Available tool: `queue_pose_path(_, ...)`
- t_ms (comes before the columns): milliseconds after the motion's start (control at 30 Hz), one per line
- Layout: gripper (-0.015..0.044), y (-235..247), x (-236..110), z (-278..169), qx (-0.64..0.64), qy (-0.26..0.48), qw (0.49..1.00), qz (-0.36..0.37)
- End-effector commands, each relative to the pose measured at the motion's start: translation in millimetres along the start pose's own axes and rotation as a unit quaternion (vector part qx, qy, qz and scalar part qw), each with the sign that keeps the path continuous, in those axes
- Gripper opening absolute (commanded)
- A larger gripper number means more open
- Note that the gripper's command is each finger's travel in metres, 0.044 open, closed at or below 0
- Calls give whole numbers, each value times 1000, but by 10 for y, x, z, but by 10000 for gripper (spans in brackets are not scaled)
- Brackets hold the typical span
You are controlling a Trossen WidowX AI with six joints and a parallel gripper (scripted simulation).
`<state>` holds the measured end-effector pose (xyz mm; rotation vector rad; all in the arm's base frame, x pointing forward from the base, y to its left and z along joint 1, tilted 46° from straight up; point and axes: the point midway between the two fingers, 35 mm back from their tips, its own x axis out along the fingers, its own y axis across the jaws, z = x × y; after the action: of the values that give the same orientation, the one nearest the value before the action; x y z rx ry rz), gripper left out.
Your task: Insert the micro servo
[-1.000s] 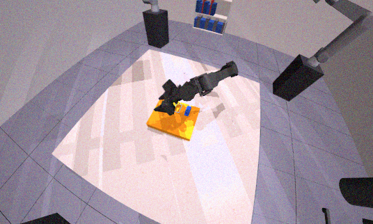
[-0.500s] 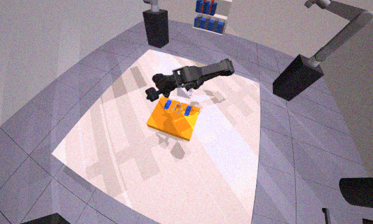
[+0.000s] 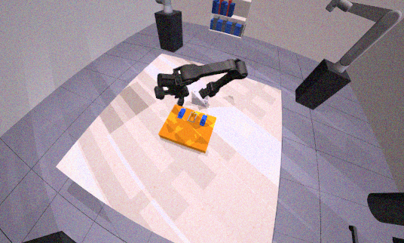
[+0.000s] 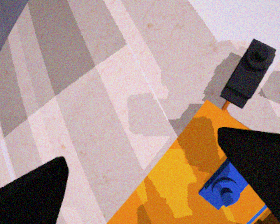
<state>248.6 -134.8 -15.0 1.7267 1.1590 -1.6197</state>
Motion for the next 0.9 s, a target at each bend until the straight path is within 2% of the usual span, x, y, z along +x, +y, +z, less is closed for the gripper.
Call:
queue_pose_path(0, 440, -170, 152, 115, 57, 18, 997, -46)
queue_pose_path(300, 440, -522, 367, 311, 175, 55, 974, -132)
queue_pose_path(667, 440, -938, 520, 405, 305, 95, 919, -229)
queue_pose_path(867, 440, -990, 531, 404, 320, 100, 910, -241)
